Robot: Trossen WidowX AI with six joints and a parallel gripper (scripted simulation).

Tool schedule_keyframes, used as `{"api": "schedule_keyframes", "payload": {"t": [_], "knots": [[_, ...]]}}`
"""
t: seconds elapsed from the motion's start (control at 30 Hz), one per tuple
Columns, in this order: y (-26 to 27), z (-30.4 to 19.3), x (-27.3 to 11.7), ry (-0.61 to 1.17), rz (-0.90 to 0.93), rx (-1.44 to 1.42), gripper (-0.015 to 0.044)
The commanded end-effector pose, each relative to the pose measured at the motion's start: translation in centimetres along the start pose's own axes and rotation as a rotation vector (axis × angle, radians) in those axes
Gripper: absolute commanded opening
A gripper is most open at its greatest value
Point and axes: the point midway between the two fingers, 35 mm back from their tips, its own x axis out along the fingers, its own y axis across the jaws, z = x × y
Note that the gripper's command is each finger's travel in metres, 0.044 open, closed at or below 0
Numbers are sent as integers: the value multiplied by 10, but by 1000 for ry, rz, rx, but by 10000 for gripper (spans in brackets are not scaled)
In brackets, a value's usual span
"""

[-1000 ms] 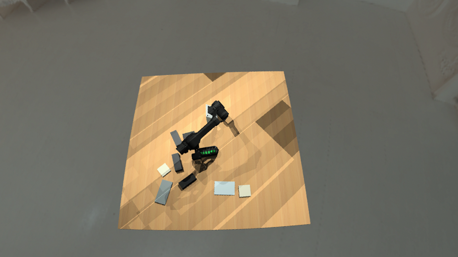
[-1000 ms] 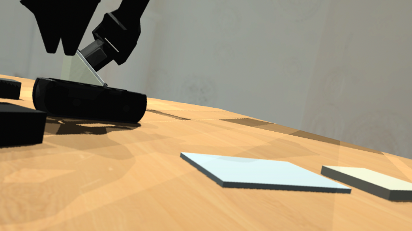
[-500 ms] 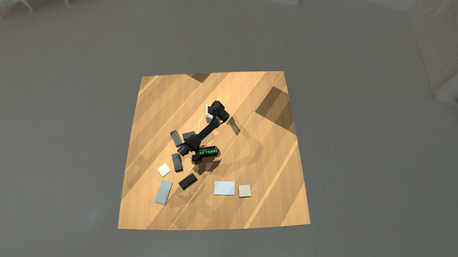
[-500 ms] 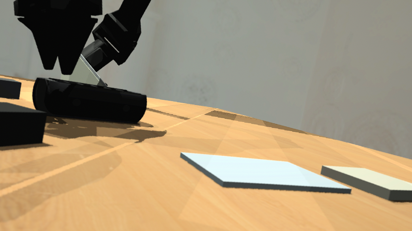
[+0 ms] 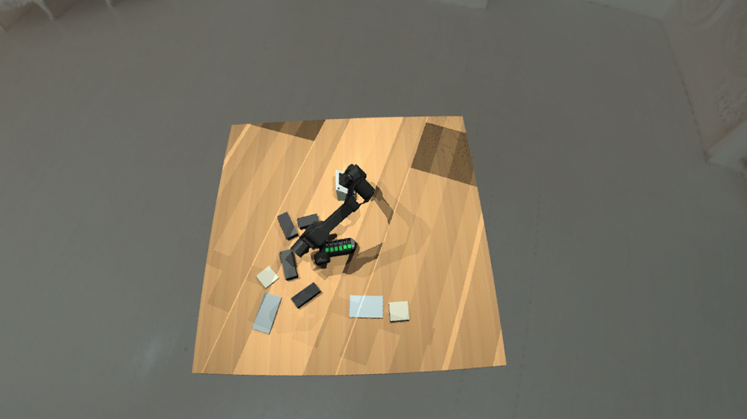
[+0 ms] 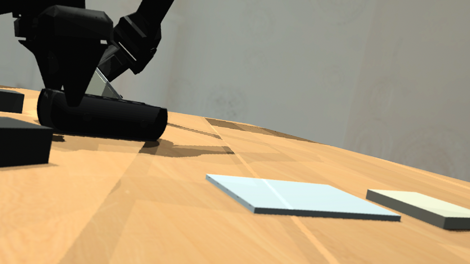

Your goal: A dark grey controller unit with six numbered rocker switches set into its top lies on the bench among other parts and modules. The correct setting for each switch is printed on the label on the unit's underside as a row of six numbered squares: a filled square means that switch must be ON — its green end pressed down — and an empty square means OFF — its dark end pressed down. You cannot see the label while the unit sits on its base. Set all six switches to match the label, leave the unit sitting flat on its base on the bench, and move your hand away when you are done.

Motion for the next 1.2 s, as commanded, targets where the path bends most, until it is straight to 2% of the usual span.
{"api": "schedule_keyframes", "payload": {"t": [0.0,0.13,0.17,1.17], "knots": [[0,0,4,6,3,5,440],[0,0,4,6,3,5,335],[0,0,4,6,3,5,328],[0,-5,-4,-2,3,5,336]]}}
